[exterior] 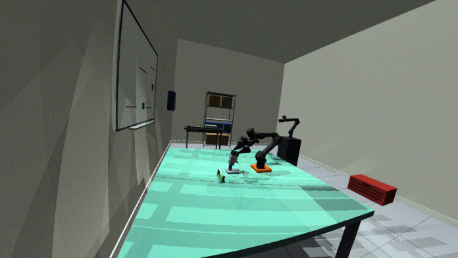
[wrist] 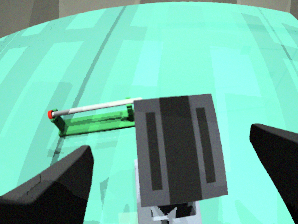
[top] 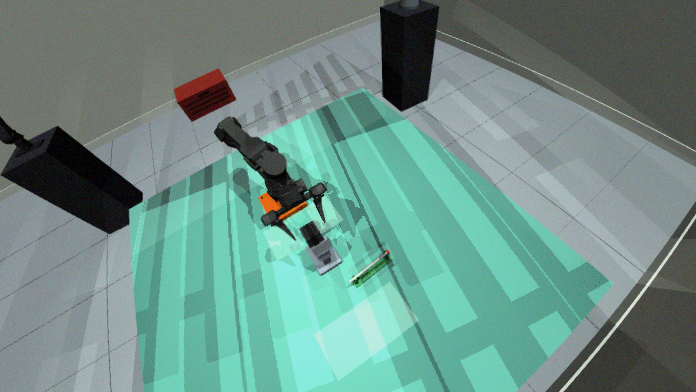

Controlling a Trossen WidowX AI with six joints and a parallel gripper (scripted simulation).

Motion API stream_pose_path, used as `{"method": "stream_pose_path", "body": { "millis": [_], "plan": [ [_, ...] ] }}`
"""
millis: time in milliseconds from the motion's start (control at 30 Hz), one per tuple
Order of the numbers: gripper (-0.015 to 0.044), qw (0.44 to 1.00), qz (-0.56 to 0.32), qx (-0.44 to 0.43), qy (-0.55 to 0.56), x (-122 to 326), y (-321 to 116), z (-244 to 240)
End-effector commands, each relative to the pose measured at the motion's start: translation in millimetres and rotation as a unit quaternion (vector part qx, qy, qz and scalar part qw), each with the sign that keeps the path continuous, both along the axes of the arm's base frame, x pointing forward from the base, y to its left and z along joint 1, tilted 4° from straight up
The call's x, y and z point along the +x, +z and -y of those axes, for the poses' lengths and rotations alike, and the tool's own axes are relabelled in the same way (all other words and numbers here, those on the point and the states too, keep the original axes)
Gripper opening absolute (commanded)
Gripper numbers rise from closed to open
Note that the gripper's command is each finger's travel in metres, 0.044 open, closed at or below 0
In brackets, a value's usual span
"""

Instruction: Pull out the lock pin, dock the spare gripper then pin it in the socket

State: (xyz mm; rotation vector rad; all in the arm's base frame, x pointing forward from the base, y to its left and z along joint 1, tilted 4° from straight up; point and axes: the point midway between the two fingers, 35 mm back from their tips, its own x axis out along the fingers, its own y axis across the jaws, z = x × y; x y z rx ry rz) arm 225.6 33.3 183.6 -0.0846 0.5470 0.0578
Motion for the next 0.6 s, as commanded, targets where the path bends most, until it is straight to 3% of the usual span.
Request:
{"method": "stream_pose_path", "body": {
  "millis": [0, 567],
  "plan": [
    [0.0440, 1.000, 0.001, 0.000, 0.000, -2, 8, 0],
    [0.0440, 1.000, -0.005, -0.002, 0.003, -11, 32, -2]
  ]
}}
